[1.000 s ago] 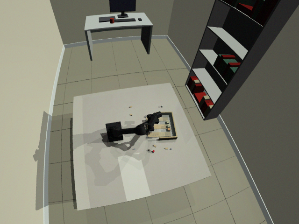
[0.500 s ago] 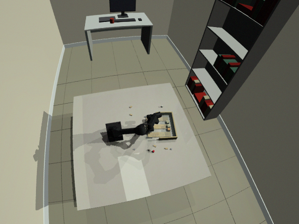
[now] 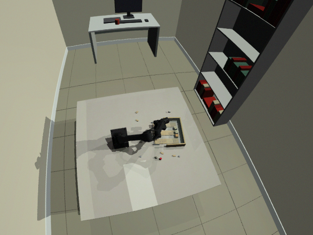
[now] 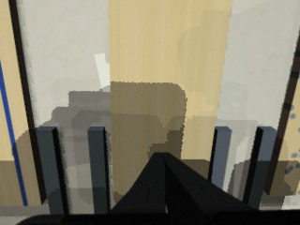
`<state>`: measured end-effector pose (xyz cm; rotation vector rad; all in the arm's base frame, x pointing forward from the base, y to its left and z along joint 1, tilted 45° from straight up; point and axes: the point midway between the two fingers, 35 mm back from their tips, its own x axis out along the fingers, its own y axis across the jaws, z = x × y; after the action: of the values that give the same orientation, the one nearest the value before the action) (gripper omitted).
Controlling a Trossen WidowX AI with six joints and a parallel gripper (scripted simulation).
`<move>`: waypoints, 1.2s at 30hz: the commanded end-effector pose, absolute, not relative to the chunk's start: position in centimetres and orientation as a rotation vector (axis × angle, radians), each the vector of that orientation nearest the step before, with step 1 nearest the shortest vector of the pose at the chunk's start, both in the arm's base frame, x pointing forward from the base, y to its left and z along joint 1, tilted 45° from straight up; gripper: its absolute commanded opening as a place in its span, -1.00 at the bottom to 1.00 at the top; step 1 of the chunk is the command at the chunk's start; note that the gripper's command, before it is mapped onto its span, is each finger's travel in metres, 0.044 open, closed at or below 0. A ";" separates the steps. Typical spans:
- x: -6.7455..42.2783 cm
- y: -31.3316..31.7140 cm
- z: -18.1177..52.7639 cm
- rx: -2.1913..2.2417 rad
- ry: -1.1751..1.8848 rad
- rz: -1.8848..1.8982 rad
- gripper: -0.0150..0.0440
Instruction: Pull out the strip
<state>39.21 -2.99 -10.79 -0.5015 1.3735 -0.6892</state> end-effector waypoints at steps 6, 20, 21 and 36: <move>39.2 -3.2 -10.9 -0.506 1.373 -0.690 -0.49; 39.2 -3.3 -11.0 -0.506 1.373 -0.690 -0.49; 39.2 -3.3 -11.0 -0.506 1.373 -0.690 -0.49; 37.2 -3.1 -11.4 -0.506 1.374 -0.690 -0.49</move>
<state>38.25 -2.96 -10.94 -0.5003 1.3573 -0.6875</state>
